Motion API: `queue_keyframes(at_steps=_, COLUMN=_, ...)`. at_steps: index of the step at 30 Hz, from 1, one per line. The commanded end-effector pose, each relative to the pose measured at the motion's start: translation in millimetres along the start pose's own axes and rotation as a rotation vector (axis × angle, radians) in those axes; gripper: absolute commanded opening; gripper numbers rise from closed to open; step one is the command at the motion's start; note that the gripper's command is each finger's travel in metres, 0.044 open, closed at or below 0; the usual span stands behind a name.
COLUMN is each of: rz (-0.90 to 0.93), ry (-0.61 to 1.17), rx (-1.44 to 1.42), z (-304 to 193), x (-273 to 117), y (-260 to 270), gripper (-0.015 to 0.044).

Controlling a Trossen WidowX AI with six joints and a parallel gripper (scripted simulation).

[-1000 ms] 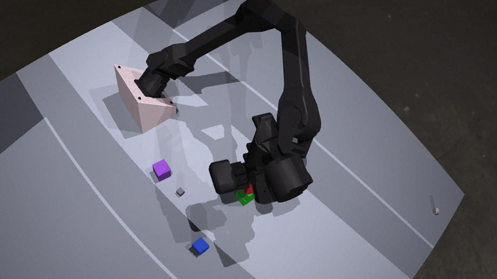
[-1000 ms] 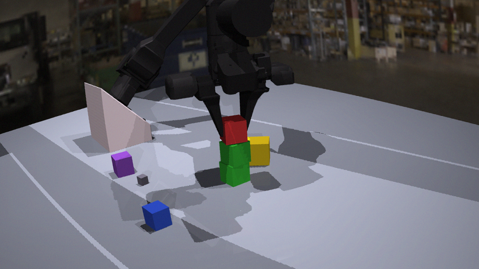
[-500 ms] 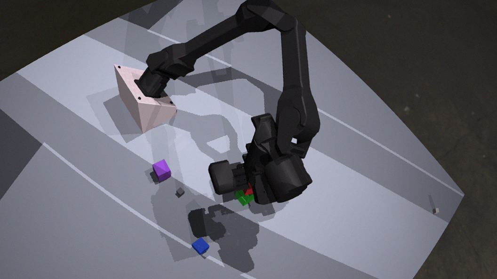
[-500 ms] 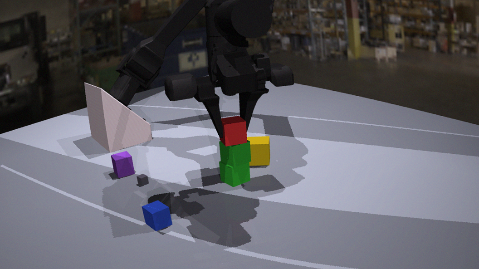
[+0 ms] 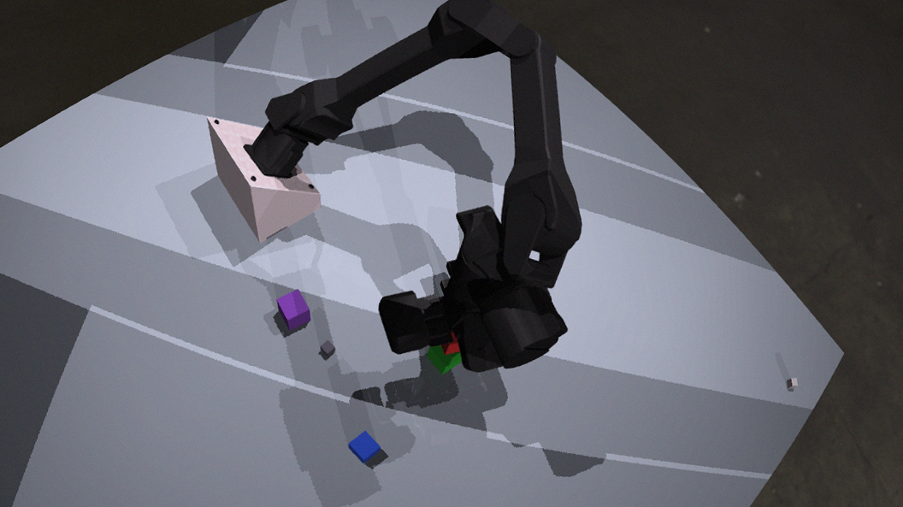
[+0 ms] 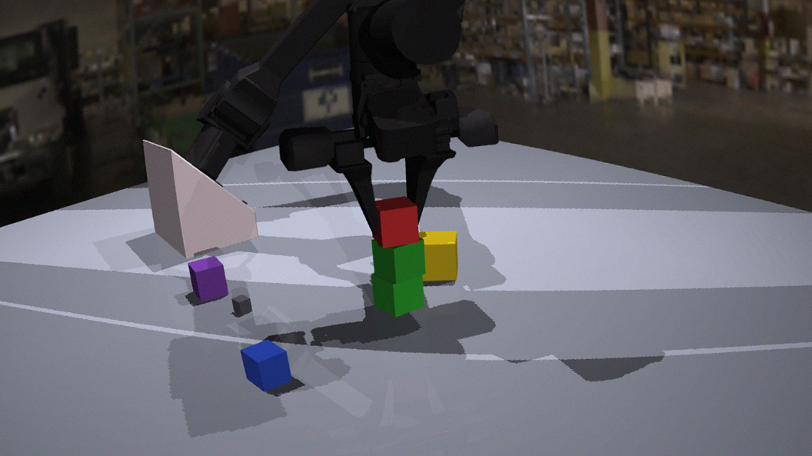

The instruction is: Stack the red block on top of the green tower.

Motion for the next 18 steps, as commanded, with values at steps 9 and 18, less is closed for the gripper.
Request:
queue_keyframes(at_steps=9, rz=0.000, ry=0.000, rx=0.000, z=-0.1, x=0.1, y=-0.1, gripper=0.0394)
queue_keyframes(at_steps=18, rz=0.000, ry=0.000, rx=0.000, z=-0.1, x=0.1, y=-0.1, gripper=0.0440)
Point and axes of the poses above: the point midway between the two fingers, 35 mm back from their tips, its own x axis out along the fingers, its own y axis across the jaws, z = x × y, the point moved 1 cm from there along -x, back along the fingers, and after that the axes turned 11 degrees about x, right-handed, at the moved point
